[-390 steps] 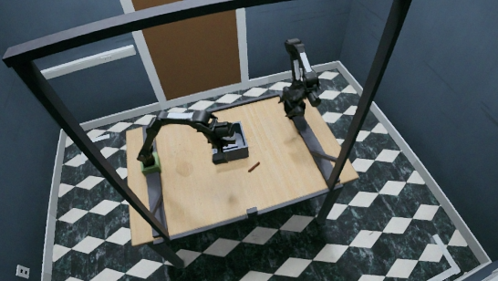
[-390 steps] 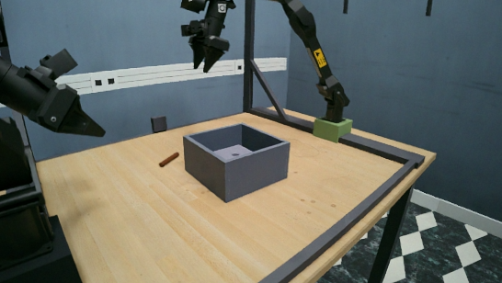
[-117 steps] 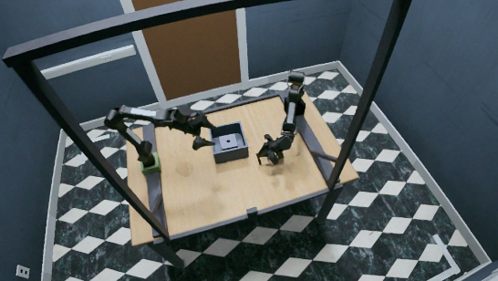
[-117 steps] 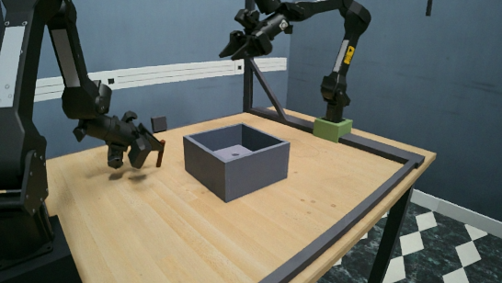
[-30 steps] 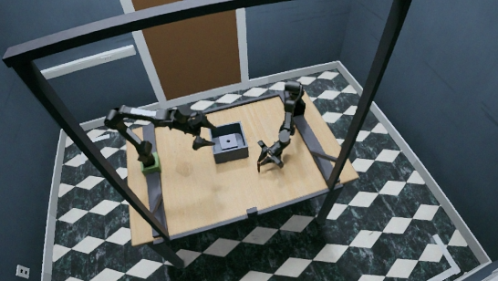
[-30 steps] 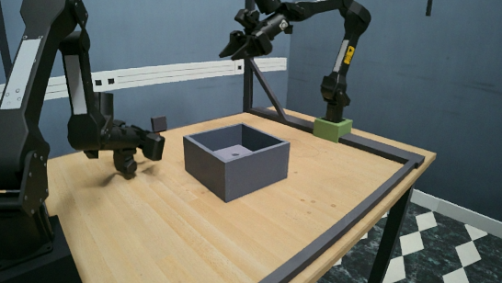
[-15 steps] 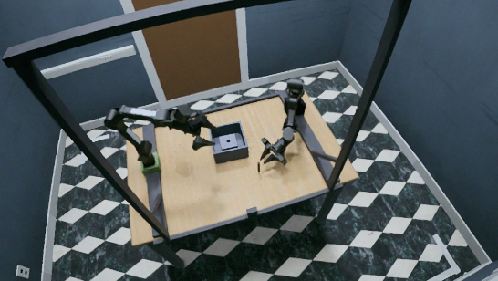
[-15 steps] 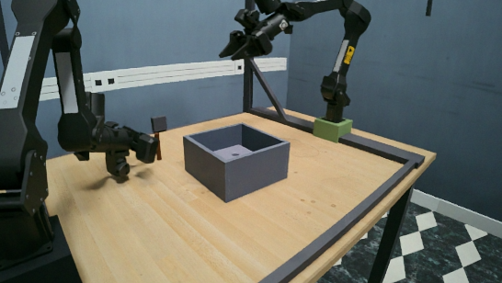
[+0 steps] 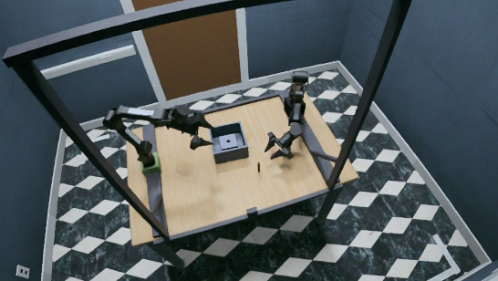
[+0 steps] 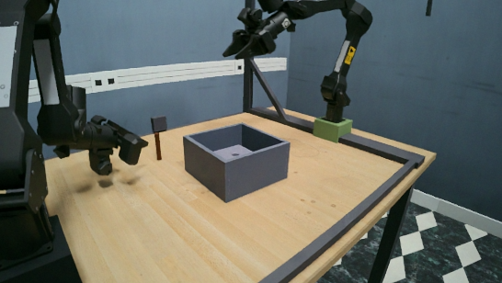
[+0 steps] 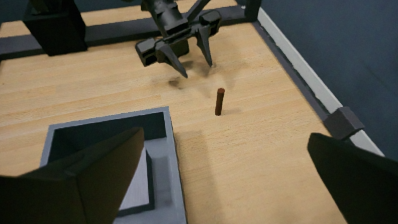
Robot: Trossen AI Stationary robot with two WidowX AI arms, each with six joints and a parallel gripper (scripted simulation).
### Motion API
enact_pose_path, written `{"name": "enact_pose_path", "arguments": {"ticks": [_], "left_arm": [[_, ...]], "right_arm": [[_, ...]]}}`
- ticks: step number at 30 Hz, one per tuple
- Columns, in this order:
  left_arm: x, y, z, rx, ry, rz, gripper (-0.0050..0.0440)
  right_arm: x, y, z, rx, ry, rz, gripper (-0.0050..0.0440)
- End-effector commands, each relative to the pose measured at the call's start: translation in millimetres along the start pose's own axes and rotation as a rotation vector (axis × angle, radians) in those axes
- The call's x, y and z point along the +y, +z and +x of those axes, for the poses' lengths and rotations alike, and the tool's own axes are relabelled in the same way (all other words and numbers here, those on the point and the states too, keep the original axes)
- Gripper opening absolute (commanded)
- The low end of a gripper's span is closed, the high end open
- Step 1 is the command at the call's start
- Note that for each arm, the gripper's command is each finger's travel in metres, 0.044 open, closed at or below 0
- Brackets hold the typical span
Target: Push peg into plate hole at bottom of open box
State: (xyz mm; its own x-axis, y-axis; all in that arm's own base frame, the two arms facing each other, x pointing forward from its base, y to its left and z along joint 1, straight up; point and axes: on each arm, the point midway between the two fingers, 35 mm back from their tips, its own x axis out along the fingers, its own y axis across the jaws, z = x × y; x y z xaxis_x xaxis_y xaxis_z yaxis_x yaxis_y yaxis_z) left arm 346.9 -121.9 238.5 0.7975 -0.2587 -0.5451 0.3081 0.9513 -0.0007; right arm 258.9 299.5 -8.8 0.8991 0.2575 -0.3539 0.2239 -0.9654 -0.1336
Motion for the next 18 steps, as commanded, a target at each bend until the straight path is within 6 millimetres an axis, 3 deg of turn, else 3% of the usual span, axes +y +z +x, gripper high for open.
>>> {"name": "enact_pose_path", "arguments": {"ticks": [1, 6, 14, 18], "left_arm": [[-1, 22, -23, -0.062, 0.000, 0.001, 0.0440], [-1, 23, -48, -0.060, -0.002, 0.000, 0.0440], [-1, 23, -62, -0.060, -0.003, -0.002, 0.0440], [-1, 23, -63, -0.060, -0.003, -0.002, 0.0440]], "right_arm": [[-10, -17, 0, 0.015, 0.015, 0.089, 0.0322], [-29, -48, 4, 0.055, 0.043, 0.391, 0.0440], [-46, -77, 13, 0.076, 0.051, 0.744, 0.0440], [-47, -78, 15, 0.066, 0.059, 0.784, 0.0440]]}}
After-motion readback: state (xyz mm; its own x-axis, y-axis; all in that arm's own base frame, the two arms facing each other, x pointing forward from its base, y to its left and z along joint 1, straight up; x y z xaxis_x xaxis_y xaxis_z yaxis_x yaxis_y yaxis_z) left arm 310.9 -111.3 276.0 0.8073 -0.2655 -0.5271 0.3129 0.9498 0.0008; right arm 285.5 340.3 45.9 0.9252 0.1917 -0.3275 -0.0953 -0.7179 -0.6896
